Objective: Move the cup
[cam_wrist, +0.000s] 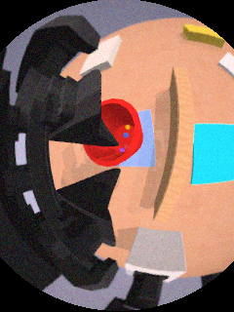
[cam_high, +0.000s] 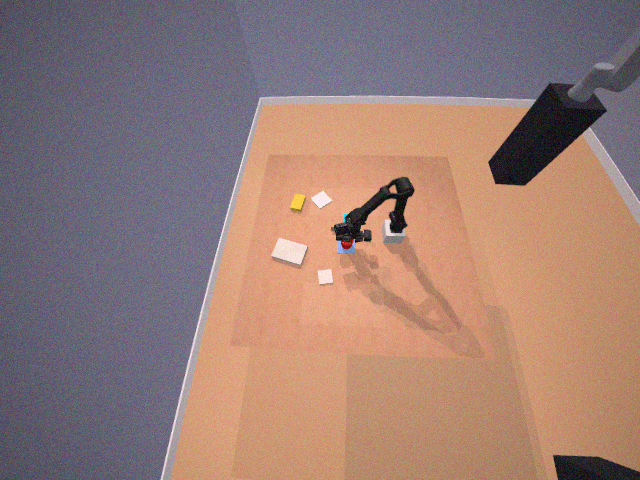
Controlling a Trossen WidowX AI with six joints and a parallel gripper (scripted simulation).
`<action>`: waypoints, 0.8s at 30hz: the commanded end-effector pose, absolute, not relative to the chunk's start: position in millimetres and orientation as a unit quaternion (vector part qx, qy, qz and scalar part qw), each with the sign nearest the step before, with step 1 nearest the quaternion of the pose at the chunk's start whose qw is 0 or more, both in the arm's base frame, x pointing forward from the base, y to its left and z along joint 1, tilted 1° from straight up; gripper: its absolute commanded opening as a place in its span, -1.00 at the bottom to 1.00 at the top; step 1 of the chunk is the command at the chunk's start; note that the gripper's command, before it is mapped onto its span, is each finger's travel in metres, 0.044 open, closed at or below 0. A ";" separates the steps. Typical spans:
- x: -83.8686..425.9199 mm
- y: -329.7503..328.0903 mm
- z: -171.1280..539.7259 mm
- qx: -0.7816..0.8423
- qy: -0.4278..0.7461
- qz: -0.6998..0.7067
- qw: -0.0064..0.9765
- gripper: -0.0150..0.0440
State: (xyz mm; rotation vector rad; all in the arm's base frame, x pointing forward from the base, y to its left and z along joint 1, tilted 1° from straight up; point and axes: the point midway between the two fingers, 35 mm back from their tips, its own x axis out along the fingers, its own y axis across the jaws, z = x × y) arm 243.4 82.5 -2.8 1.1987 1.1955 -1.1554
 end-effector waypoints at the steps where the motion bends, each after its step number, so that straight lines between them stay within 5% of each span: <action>1: 242.3 81.3 -10.8 0.499 0.496 -0.485 0.519 0.01; 11: 241.7 81.0 -17.8 0.499 0.496 -0.486 0.519 0.01; 24: 241.7 81.9 -16.1 0.498 0.499 -0.483 0.519 -0.35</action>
